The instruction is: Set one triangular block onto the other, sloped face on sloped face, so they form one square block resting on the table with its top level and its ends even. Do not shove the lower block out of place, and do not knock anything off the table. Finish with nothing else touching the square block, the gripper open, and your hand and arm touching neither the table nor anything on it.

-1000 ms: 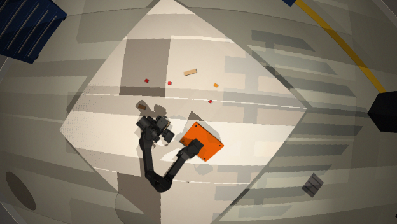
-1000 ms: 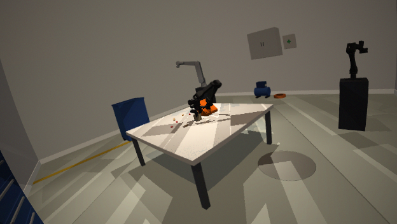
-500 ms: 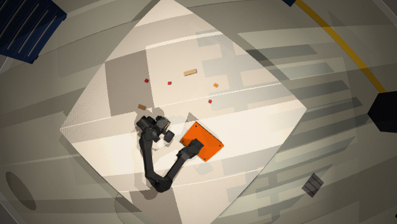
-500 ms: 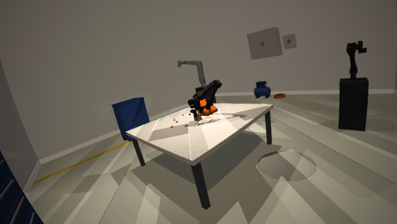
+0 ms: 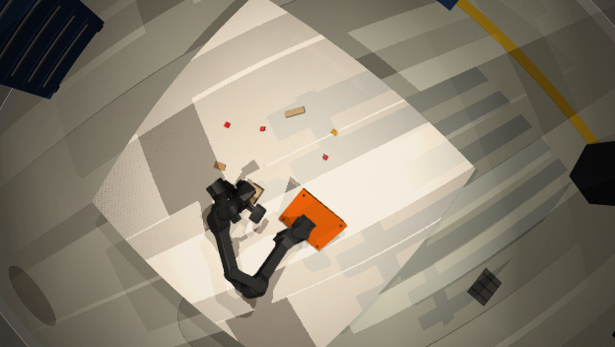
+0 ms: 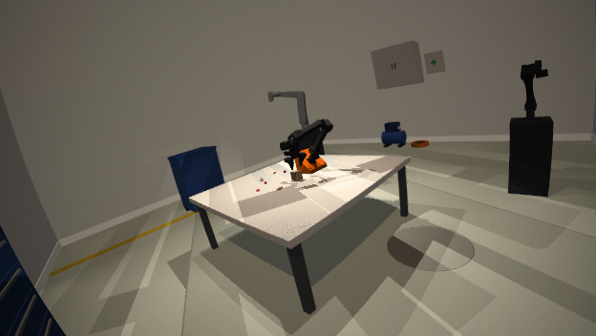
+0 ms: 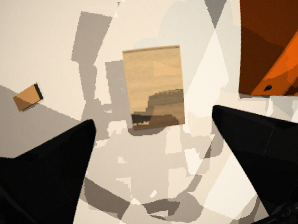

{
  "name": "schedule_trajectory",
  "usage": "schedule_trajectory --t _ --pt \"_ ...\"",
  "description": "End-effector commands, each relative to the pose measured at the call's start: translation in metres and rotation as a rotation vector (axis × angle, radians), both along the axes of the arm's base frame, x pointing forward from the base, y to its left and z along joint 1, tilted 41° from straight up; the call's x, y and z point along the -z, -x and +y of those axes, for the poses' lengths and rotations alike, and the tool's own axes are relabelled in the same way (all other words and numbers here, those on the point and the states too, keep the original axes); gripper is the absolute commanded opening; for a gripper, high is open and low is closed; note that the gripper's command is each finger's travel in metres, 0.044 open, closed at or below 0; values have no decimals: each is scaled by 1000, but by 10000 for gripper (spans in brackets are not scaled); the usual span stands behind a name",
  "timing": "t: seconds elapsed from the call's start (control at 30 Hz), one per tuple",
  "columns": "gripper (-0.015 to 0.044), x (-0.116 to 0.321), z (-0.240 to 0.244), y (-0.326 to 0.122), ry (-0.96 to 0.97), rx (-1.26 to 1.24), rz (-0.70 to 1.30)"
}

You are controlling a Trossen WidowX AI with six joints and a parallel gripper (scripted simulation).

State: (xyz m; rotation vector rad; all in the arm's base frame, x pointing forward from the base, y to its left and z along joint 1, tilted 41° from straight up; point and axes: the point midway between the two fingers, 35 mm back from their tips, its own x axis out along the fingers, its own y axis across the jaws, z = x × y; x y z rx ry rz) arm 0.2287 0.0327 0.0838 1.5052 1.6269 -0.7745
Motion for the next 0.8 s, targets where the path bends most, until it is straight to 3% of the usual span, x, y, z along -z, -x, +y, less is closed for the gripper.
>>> schedule_trajectory --t 0.0,0.77 --pt "440 -48 -28 5 3 -3 -9" --pt "440 -45 -26 3 1 4 -12"
